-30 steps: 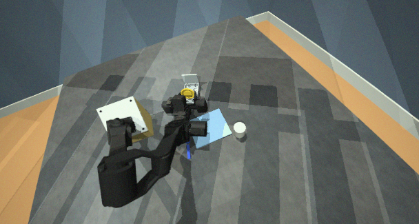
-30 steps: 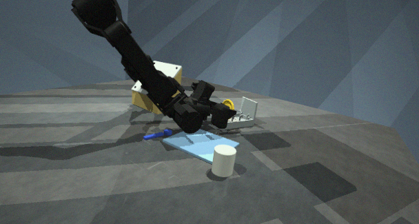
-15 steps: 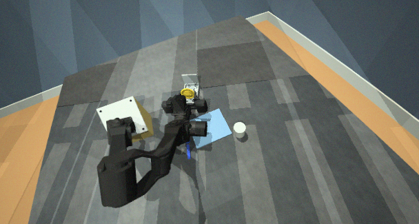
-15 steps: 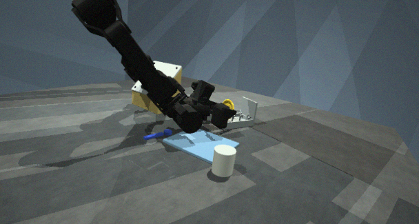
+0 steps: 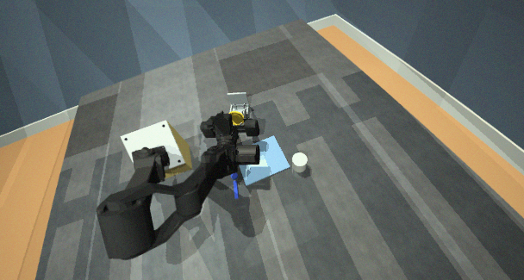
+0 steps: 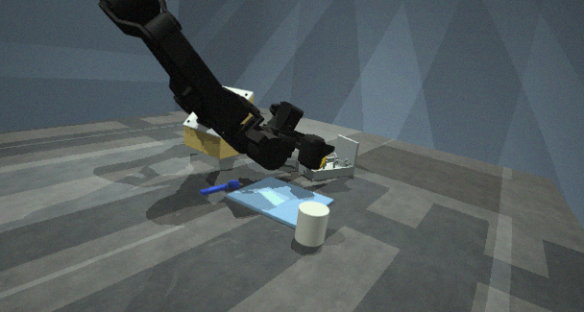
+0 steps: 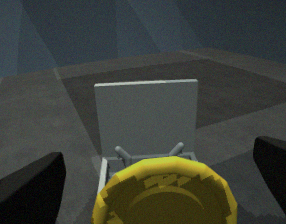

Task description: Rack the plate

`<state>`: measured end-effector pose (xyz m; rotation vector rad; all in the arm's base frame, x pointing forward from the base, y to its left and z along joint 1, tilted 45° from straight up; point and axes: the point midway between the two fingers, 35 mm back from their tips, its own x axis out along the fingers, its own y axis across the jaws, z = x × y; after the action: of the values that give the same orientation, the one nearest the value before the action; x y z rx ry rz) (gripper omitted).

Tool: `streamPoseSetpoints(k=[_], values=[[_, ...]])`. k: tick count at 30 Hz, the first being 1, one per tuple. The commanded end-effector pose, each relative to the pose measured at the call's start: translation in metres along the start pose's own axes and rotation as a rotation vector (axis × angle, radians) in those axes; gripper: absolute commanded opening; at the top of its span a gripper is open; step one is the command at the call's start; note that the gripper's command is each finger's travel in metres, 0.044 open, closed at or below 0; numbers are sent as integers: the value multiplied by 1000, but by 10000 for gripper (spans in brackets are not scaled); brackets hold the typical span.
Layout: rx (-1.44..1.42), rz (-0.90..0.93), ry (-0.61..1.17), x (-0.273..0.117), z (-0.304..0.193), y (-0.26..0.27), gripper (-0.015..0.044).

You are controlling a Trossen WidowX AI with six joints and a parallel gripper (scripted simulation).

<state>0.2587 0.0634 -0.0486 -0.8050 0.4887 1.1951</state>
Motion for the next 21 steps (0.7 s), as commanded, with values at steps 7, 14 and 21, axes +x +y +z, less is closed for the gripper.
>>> streamPoseSetpoints(k=[7, 14, 21], values=[[13, -9, -14, -8, 96, -9, 400], [108, 25, 51, -5, 95, -7, 400], [287, 73, 196, -2, 95, -1, 400]])
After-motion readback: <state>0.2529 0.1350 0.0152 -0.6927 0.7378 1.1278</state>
